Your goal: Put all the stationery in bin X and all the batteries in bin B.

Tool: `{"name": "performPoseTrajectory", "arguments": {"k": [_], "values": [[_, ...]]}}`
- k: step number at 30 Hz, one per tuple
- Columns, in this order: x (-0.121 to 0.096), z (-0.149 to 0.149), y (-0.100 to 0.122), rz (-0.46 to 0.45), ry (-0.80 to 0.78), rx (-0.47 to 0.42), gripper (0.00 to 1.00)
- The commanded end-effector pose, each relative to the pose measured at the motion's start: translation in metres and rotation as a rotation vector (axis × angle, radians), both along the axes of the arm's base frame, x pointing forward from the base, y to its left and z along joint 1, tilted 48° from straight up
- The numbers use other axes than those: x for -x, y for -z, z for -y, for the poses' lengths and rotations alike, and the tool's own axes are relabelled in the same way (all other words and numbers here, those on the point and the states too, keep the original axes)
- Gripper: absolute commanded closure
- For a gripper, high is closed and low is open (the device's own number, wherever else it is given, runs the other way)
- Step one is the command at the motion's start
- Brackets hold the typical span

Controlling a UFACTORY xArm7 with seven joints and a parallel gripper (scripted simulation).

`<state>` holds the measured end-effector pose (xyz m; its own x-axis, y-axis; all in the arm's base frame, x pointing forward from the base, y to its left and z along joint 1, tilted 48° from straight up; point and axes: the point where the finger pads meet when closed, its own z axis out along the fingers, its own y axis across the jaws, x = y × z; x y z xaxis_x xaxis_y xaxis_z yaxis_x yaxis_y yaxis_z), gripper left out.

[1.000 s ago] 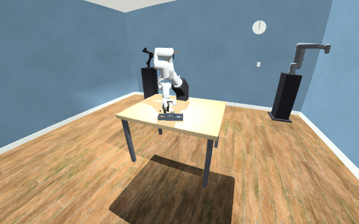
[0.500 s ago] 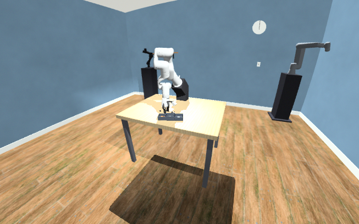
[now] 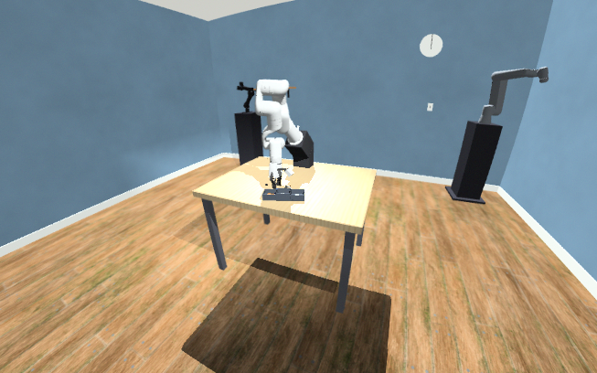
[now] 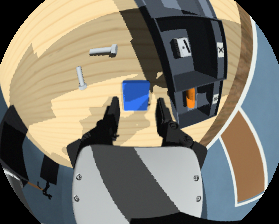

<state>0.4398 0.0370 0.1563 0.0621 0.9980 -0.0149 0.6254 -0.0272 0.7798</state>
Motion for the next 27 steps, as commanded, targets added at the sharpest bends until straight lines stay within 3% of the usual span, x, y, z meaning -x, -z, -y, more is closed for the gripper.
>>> {"name": "performPoseTrajectory", "arguments": {"k": [1, 6, 7, 8, 27], "values": [[0.036, 0.001, -0.028, -0.056, 0.002, 0.004, 0.44], [0.037, 0.001, -0.027, -0.056, 0.002, 0.004, 0.44], [0.006, 0.000, -0.006, -0.049, 0.002, 0.004, 0.44], [0.007, 0.001, -0.005, -0.018, -0.001, 0.016, 0.44], [0.030, -0.001, -0.027, -0.051, 0.002, 0.013, 0.44]]}}
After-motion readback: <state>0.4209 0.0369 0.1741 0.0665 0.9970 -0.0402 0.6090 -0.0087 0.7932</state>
